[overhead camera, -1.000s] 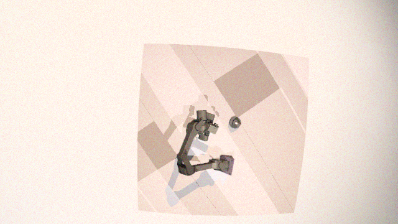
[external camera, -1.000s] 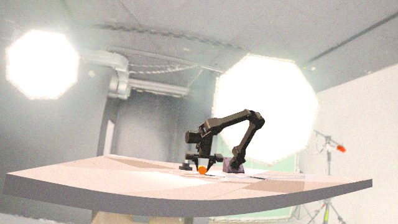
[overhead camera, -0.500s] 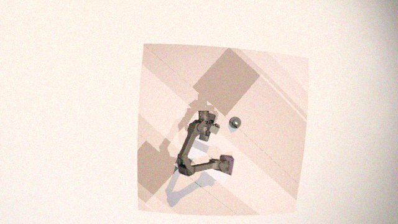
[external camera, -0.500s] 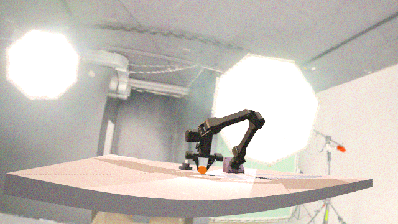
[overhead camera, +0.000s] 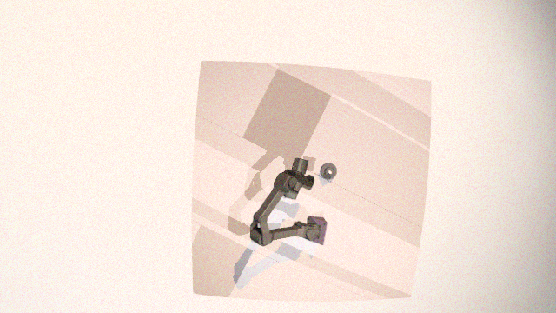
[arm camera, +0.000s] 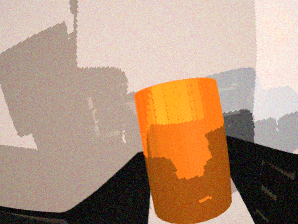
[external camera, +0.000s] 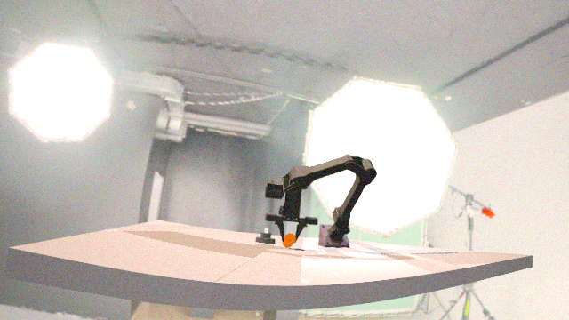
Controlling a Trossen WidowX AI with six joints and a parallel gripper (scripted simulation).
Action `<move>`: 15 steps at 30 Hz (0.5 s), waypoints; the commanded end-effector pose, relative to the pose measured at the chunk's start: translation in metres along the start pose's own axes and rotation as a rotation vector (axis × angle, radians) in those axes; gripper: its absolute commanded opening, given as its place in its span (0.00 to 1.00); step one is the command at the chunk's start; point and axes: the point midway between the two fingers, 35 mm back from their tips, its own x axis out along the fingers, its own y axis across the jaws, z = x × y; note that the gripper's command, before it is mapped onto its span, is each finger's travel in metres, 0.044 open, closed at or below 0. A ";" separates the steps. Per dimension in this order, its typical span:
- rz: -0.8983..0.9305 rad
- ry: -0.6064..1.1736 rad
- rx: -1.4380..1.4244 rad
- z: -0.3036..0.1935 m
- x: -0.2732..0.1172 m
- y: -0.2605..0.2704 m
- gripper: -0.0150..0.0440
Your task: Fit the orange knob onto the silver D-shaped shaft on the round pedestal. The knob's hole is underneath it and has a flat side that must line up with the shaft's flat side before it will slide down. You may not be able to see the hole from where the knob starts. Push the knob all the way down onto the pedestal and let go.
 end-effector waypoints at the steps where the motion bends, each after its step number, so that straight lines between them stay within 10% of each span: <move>1: 0.002 0.073 -0.001 0.005 -0.002 0.000 0.56; 15: 0.002 0.315 -0.001 0.020 -0.005 0.000 0.56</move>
